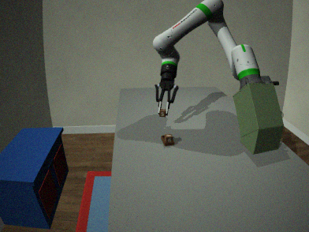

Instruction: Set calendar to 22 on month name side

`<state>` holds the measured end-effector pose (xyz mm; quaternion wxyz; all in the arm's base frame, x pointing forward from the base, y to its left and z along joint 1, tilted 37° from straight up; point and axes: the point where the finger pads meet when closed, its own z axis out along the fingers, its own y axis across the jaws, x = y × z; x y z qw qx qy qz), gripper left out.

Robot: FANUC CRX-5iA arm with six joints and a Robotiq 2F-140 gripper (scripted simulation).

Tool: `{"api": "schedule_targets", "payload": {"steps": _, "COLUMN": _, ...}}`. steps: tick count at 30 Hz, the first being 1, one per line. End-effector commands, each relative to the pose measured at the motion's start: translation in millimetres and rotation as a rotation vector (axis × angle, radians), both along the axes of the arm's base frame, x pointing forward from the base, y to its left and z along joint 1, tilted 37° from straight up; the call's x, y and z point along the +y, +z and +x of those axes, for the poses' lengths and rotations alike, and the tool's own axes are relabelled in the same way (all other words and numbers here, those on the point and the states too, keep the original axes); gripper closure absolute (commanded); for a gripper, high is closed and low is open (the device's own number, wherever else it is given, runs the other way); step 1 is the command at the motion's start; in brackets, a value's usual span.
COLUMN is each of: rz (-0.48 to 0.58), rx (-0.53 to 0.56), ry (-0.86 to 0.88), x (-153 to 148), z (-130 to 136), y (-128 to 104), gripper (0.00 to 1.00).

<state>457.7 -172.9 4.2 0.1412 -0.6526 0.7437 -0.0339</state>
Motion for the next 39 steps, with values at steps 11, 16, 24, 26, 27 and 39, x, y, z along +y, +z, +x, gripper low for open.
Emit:
{"api": "schedule_targets", "payload": {"steps": 11, "rz": 0.000, "rx": 0.000, "ry": 0.000, "x": -6.2, "z": 1.3, "y": -8.2, "gripper": 0.83}}
{"api": "schedule_targets", "payload": {"steps": 16, "rz": 0.000, "rx": 0.000, "ry": 0.000, "x": -10.8, "z": 2.1, "y": -14.4, "gripper": 0.83}}
{"api": "schedule_targets", "payload": {"steps": 24, "rz": 0.000, "rx": 0.000, "ry": 0.000, "x": -17.2, "z": 3.2, "y": -22.8, "gripper": 0.83}}
{"api": "schedule_targets", "payload": {"steps": 26, "rz": 0.000, "rx": 0.000, "ry": 0.000, "x": -19.3, "z": 3.5, "y": -25.7, "gripper": 0.83}}
{"api": "schedule_targets", "payload": {"steps": 27, "rz": 0.000, "rx": 0.000, "ry": 0.000, "x": -20.4, "z": 3.7, "y": -27.1, "gripper": 0.83}}
{"api": "schedule_targets", "payload": {"steps": 39, "rz": 0.000, "rx": 0.000, "ry": 0.000, "x": -31.6, "z": 5.7, "y": -42.0, "gripper": 0.83}}
